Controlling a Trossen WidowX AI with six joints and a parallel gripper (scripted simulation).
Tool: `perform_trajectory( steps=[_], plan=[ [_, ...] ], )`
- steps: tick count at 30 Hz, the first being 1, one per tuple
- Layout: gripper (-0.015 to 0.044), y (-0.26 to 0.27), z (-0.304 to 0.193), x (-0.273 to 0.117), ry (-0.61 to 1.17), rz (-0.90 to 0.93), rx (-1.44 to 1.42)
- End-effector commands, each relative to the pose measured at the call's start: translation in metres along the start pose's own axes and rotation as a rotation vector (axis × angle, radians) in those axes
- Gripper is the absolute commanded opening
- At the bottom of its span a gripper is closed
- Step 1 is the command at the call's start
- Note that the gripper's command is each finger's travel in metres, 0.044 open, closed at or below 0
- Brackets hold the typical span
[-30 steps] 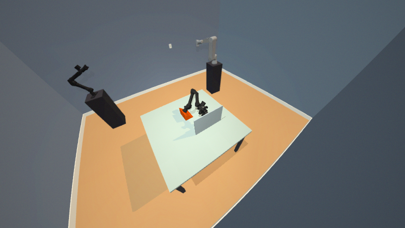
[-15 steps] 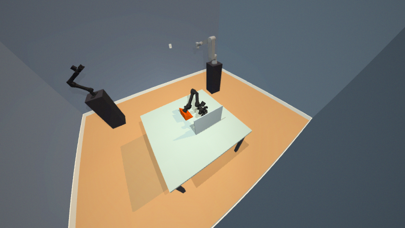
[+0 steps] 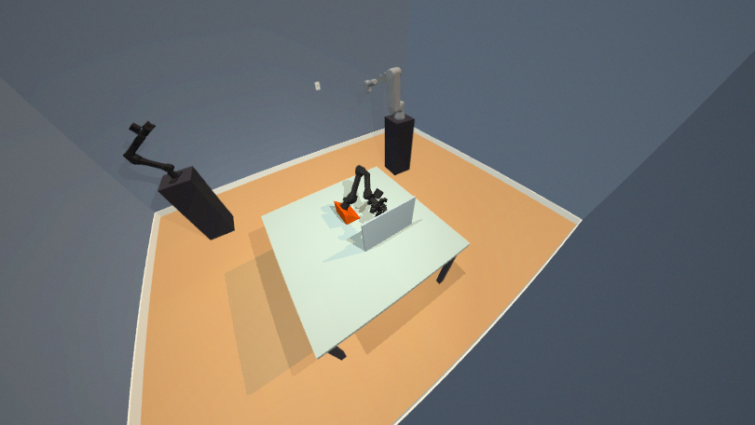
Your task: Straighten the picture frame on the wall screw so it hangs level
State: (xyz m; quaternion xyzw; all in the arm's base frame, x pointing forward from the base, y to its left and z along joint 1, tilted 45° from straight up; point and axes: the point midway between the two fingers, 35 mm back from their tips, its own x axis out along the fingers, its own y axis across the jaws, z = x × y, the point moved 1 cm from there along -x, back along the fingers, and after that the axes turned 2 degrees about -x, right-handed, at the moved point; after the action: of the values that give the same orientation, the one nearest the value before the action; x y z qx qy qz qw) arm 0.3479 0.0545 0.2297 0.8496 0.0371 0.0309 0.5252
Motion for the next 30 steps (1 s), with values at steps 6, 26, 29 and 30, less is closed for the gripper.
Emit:
perform_trajectory(
  steps=[6,26,29,30],
  plan=[
    [0.0000,0.0008,0.0010,0.0000,-0.002,0.006,0.005],
    [0.0000,-0.0052,-0.0002,0.0001,-0.002,0.006,0.005],
    [0.0000,-0.0052,-0.0010,0.0001,0.004,0.001,0.001],
    [0.0000,-0.0052,-0.0012,0.0001,0.005,0.000,0.000]
  ],
)
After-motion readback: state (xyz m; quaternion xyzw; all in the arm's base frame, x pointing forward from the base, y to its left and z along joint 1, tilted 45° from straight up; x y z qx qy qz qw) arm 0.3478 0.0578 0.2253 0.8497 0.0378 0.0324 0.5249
